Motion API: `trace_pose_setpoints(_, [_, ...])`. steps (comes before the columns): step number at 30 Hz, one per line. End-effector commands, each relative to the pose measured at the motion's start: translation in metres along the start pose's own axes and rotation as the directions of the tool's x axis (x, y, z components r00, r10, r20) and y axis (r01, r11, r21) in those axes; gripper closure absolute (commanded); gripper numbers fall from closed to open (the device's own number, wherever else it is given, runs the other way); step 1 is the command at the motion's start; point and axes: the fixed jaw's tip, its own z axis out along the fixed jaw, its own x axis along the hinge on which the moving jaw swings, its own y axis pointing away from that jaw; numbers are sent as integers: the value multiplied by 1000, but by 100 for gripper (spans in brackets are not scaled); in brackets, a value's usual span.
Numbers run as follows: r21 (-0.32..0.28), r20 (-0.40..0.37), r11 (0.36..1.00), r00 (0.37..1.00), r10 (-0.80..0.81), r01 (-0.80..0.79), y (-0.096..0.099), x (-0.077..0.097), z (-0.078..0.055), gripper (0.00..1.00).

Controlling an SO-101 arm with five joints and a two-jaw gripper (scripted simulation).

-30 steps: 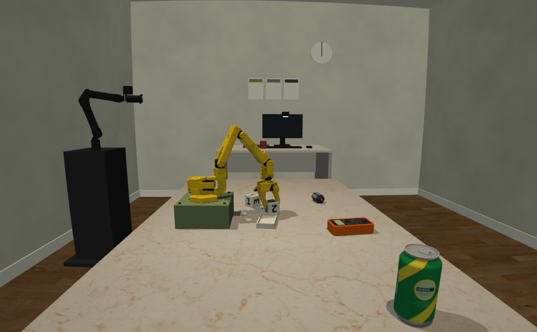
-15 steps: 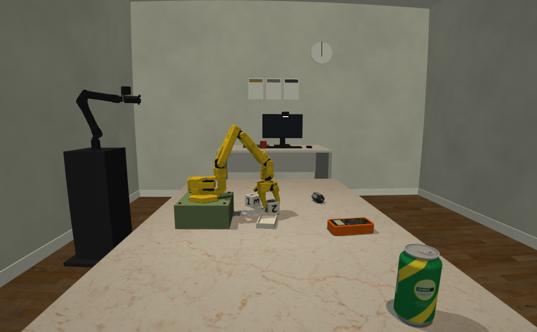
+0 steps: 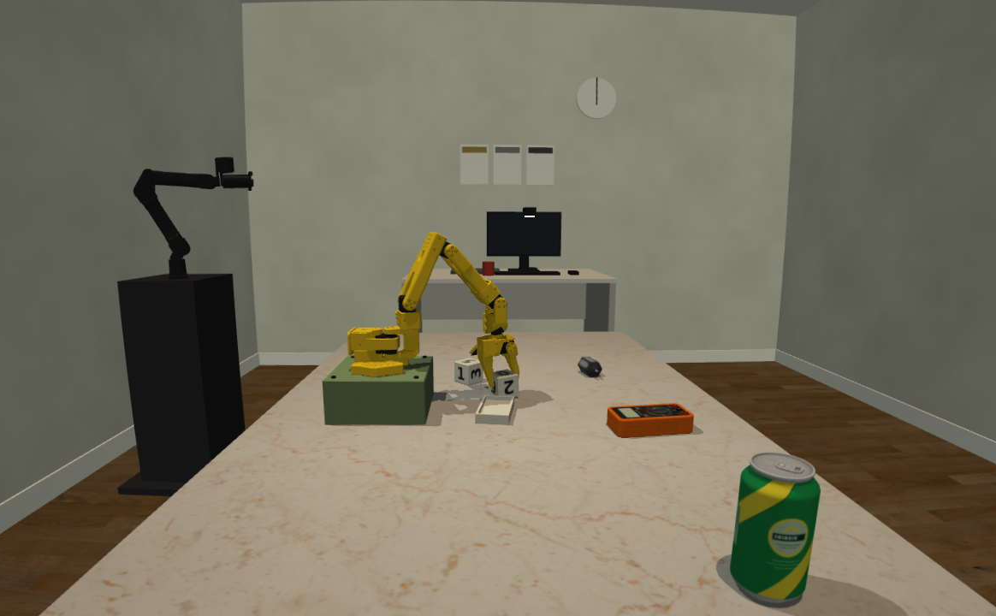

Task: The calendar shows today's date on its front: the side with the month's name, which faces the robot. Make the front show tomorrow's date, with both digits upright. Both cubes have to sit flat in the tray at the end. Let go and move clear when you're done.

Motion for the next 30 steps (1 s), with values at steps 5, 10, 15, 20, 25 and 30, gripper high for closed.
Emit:
trace_pose_setpoints(5, [-8, 2, 1000, 1000, -9, 9, 2, -2, 2, 69])
trace_pose_setpoints(10, [-8, 2, 1000, 1000, -9, 9, 2, -2, 2, 67])
trace_pose_setpoints(15, [-8, 2, 1000, 1000, -9, 9, 2, -2, 2, 65])
trace_pose_setpoints(20, [-8, 2, 1000, 1000, -9, 9, 2, -2, 2, 64])
trace_pose_setpoints(25, [-8, 2, 1000, 1000, -9, 9, 2, -2, 2, 64])
trace_pose_setpoints(30, [-8, 2, 1000, 1000, -9, 9, 1, -2, -3, 64])
